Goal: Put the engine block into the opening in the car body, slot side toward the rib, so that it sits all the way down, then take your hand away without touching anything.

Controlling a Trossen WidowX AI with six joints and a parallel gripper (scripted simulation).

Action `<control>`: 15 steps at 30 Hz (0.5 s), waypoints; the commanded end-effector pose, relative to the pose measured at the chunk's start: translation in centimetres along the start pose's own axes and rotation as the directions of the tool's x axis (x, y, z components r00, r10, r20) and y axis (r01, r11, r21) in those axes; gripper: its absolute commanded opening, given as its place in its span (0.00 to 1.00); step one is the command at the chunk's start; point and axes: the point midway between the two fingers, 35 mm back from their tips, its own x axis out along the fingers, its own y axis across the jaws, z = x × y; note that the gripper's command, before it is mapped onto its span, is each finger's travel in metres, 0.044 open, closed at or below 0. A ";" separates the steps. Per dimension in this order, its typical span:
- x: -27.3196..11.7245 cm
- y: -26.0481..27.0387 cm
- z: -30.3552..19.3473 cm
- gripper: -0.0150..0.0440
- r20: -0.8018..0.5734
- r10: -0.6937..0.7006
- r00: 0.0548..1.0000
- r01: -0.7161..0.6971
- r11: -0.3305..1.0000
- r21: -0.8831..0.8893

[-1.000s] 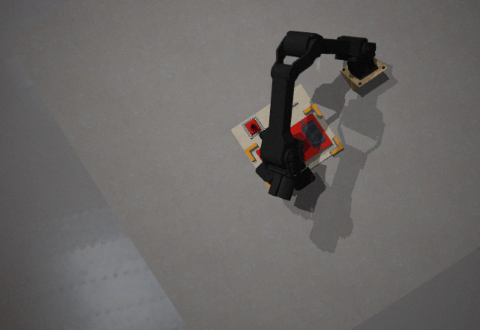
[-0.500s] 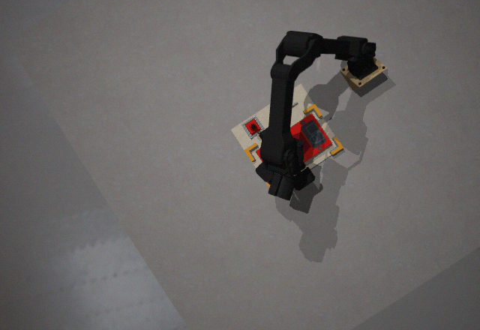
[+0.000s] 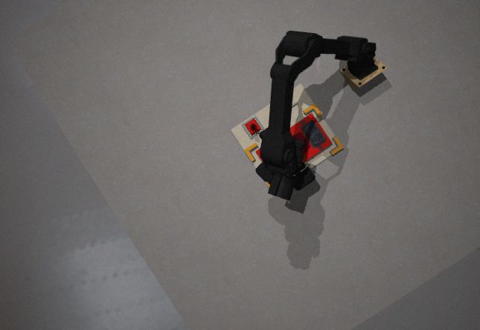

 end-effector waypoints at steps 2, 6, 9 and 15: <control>0.1 0.0 0.0 0.52 0.002 -0.003 1.000 0.003 1.000 -0.005; 0.2 0.0 0.0 0.52 0.002 -0.003 1.000 0.003 1.000 -0.005; 0.2 0.0 0.0 0.52 0.002 -0.003 1.000 0.003 1.000 -0.004; 0.3 0.0 0.0 0.52 0.002 -0.003 1.000 0.003 1.000 -0.004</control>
